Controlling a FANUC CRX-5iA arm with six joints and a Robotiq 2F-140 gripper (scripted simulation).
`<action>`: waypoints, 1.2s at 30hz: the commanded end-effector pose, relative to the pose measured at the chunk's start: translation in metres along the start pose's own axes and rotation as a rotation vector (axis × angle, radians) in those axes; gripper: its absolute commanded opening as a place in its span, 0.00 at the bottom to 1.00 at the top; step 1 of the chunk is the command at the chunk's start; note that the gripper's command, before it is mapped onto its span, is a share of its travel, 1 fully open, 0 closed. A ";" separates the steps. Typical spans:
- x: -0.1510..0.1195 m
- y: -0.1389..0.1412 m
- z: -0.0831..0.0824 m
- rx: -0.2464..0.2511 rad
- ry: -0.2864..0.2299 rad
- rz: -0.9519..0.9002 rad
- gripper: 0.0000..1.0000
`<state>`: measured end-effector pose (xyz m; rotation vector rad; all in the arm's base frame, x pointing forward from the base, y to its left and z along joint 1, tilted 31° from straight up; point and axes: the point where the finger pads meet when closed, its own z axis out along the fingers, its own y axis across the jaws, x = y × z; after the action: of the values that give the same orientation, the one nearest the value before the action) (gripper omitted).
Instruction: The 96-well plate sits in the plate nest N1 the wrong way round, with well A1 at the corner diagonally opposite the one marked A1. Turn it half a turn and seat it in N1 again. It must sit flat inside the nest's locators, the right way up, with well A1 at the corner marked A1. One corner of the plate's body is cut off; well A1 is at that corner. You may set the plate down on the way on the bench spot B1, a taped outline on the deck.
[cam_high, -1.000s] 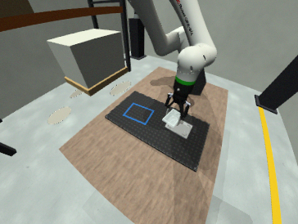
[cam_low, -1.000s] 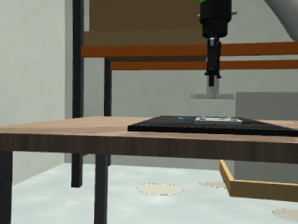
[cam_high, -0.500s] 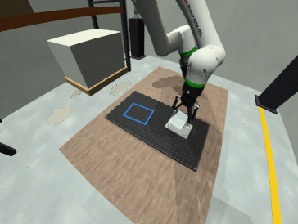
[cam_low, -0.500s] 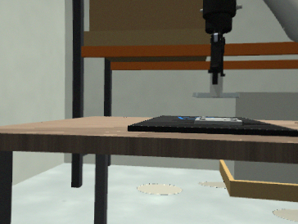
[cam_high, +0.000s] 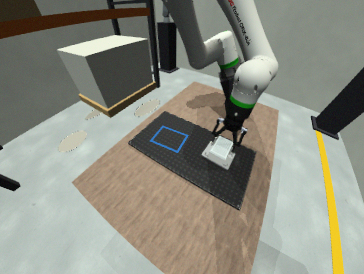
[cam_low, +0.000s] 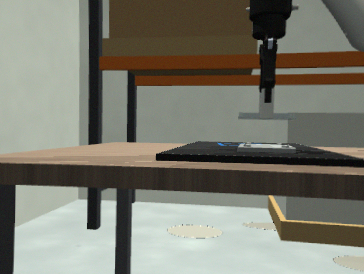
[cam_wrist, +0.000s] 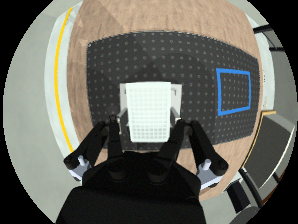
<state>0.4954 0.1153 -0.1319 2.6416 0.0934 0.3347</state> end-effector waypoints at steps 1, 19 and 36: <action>0.000 0.000 0.000 0.003 -0.008 -0.111 0.00; 0.000 0.000 0.000 0.005 -0.007 -0.644 0.00; 0.000 0.000 0.000 0.007 -0.006 -1.144 0.00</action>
<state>0.4953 0.1154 -0.1320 2.2112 1.3574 -0.0060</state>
